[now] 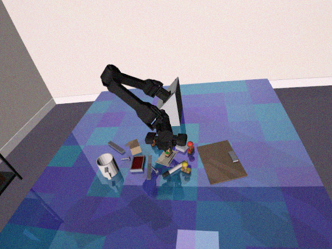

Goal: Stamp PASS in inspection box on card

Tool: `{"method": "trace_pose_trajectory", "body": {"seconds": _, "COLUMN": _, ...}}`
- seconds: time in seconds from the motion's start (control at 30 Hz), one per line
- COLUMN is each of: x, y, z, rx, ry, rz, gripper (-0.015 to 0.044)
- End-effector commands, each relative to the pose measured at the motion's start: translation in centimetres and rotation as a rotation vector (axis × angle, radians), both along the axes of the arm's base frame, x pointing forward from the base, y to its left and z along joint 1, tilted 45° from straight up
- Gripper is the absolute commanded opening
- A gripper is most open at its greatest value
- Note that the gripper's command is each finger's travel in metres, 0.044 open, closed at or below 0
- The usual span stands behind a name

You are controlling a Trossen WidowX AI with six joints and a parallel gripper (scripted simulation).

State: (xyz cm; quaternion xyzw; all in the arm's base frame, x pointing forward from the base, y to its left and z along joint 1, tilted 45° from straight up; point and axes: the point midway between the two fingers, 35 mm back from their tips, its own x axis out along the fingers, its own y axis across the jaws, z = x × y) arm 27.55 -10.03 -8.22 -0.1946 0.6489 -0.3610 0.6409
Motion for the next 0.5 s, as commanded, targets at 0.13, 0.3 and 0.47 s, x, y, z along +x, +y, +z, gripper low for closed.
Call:
{"method": "trace_pose_trajectory", "body": {"seconds": 0.13, "x": 0.2, "y": 0.4, "z": 0.4, "rx": 0.0, "ry": -0.008, "rz": -0.001, "gripper": 0.0}}
{"method": "trace_pose_trajectory", "body": {"seconds": 0.3, "x": 0.4, "y": 0.9, "z": 1.0, "rx": 0.002, "ry": -0.009, "rz": 0.0, "gripper": 0.0}}
{"method": "trace_pose_trajectory", "body": {"seconds": 0.47, "x": 0.5, "y": 1.5, "z": 1.5, "rx": 0.003, "ry": -0.009, "rz": 0.0, "gripper": 0.0}}
